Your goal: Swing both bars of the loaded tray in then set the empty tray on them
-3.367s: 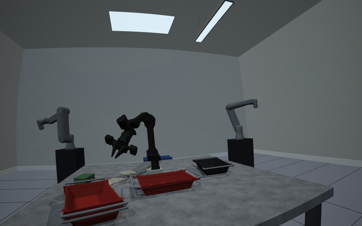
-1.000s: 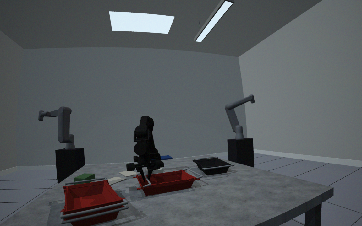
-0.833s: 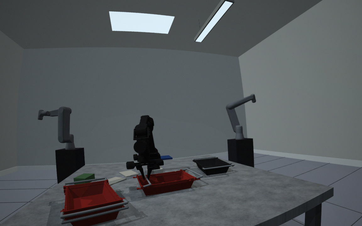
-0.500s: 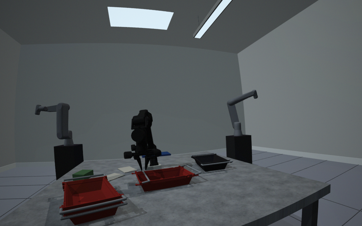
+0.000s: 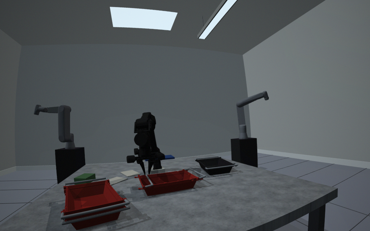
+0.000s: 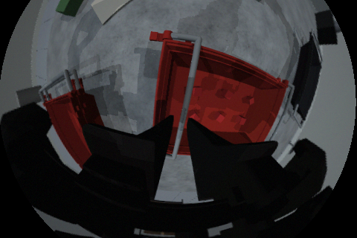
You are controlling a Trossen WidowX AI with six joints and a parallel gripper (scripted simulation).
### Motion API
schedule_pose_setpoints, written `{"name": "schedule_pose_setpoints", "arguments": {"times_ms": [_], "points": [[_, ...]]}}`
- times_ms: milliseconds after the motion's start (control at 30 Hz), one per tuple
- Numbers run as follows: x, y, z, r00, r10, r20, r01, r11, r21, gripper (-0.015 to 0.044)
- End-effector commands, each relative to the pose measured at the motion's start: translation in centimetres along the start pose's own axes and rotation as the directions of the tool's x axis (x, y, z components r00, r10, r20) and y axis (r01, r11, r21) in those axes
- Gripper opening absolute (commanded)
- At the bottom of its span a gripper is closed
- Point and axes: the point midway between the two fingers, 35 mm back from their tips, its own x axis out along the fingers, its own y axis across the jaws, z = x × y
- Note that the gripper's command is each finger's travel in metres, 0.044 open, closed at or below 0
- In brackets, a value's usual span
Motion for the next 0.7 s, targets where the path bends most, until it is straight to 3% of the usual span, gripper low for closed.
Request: {"name": "schedule_pose_setpoints", "arguments": {"times_ms": [0,300,567,600,667], "points": [[0.0,0.0,0.0,1.000,0.000,-0.001,0.000,1.000,0.000,0.0083],[-0.6,0.0,-0.1,1.000,0.001,-0.003,-0.001,1.000,0.000,0.0083],[-8.1,-0.1,0.1,1.000,0.010,-0.030,-0.010,1.000,-0.006,0.0083],[-5.4,-0.2,-0.2,1.000,0.004,-0.012,-0.004,1.000,-0.028,0.0083],[-5.2,-1.6,-0.6,1.000,0.002,-0.013,-0.004,0.982,-0.191,0.0083]]}}
